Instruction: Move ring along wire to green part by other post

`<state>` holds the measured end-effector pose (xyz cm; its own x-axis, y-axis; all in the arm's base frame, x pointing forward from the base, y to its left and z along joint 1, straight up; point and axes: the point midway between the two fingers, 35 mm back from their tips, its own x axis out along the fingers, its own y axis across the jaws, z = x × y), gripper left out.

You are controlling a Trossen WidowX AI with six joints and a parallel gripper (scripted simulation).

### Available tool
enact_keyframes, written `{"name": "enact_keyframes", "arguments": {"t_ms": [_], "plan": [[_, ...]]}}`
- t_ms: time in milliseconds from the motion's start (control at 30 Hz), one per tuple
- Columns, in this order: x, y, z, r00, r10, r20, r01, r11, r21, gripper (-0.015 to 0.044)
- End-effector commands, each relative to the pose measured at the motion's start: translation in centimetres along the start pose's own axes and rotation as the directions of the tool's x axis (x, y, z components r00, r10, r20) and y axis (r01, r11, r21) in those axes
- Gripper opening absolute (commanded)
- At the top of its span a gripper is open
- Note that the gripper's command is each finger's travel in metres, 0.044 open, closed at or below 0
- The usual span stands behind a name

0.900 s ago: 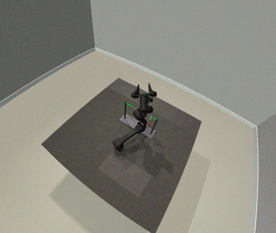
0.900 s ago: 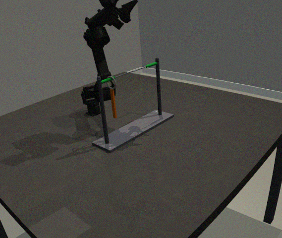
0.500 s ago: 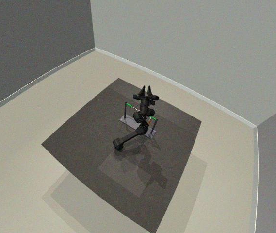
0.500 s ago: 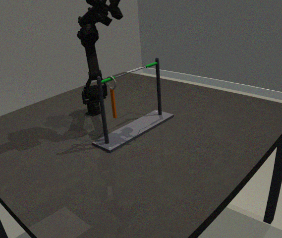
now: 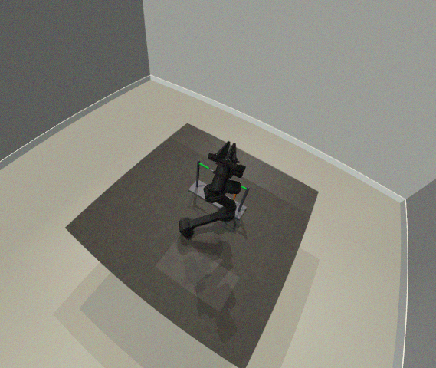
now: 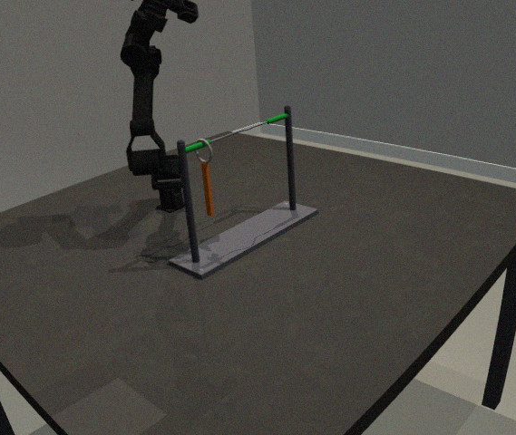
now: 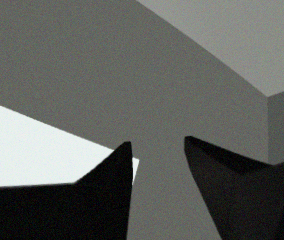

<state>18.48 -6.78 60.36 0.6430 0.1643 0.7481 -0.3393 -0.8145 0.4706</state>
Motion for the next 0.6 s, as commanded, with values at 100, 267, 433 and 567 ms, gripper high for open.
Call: {"name": "enact_keyframes", "arguments": {"t_ms": [100,267,433,567], "plan": [[-2.0,2.2,-4.0,0.991,0.133,-0.034,-0.137,0.967,-0.213,0.0160],[-3.3,3.2,-6.8,0.974,0.219,-0.065,-0.227,0.901,-0.369,0.0160],[-4.3,3.3,-9.6,0.953,0.284,-0.110,-0.299,0.805,-0.513,0.0160],[-4.9,2.7,-11.7,0.935,0.319,-0.153,-0.343,0.709,-0.617,0.0160]]}}
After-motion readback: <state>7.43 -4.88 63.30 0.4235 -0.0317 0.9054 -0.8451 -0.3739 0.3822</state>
